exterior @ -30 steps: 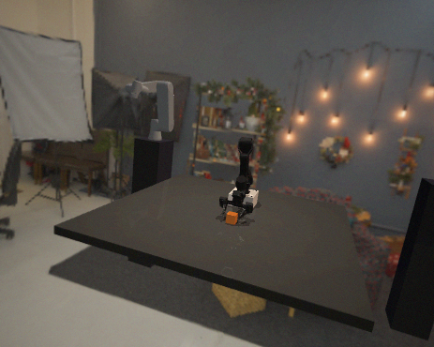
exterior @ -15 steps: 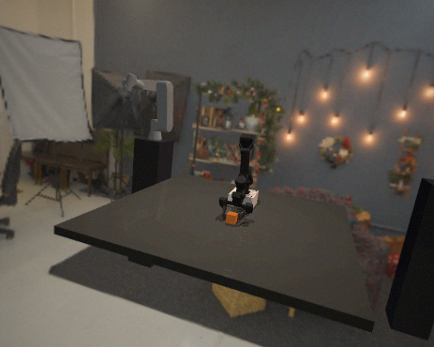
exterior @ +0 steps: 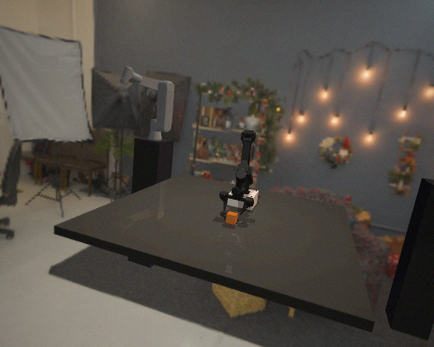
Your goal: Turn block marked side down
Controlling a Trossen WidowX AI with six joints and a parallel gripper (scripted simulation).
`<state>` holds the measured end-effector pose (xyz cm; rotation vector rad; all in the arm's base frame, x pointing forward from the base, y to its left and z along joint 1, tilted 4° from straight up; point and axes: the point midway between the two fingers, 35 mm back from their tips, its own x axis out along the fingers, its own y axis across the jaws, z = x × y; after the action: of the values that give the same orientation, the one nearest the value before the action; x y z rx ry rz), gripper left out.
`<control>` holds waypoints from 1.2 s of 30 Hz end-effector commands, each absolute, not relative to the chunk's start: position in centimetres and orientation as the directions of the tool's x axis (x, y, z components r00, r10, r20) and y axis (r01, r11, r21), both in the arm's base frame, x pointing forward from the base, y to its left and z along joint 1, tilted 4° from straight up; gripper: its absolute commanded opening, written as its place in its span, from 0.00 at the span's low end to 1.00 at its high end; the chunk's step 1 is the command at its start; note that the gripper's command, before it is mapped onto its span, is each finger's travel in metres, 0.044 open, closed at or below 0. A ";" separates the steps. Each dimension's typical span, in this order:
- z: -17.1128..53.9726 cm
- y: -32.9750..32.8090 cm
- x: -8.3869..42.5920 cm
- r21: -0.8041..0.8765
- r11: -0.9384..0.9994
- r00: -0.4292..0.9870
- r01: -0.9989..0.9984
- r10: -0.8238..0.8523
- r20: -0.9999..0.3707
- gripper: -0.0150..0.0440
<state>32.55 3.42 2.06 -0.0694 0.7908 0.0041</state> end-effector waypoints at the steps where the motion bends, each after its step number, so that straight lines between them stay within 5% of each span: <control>1: 6.1 3.3 30.1 -0.048 0.999 0.599 -0.024 -0.023 -0.800 1.00; 12: 6.2 3.4 30.3 -0.048 0.999 0.581 -0.025 -0.025 -0.814 1.00; 27: 8.9 3.7 33.6 -0.048 0.999 0.097 -0.026 -0.045 -0.994 1.00; 36: 6.7 3.6 33.8 -0.047 0.999 0.073 -0.025 -0.045 -0.996 1.00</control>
<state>33.75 3.60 8.54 -0.0622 1.4814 -0.0151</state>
